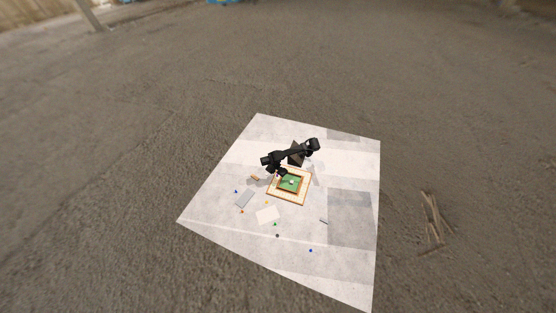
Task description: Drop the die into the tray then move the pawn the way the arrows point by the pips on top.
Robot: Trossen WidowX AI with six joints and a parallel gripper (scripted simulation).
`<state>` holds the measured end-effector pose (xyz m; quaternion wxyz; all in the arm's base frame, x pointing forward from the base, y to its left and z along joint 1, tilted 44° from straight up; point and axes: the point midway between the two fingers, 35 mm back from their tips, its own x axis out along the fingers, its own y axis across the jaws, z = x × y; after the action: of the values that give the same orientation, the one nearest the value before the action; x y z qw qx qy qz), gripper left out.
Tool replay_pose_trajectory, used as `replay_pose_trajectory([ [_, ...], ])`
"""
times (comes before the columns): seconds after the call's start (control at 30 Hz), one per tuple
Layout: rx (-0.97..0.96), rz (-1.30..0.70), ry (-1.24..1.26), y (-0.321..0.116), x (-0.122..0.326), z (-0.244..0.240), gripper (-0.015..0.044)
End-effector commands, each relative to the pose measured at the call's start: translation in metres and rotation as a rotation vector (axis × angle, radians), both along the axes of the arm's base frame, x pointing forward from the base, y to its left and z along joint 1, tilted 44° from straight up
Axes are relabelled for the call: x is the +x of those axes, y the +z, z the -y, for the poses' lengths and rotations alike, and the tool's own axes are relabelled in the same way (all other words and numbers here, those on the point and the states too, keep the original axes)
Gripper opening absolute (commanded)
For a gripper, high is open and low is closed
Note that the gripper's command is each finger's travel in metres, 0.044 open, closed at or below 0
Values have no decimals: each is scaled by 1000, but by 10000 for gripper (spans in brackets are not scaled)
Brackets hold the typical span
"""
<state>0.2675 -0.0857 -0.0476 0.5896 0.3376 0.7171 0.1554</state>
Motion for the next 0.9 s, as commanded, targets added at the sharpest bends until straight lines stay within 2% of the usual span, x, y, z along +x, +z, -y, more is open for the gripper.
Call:
replay_pose_trajectory([
  [0.0,6,-6,-2,-4,-1,-6,200],
  [0.77,8,-5,-2,-29,-4,-29,200],
  [0.87,8,-5,-2,-29,-4,-29,121],
])
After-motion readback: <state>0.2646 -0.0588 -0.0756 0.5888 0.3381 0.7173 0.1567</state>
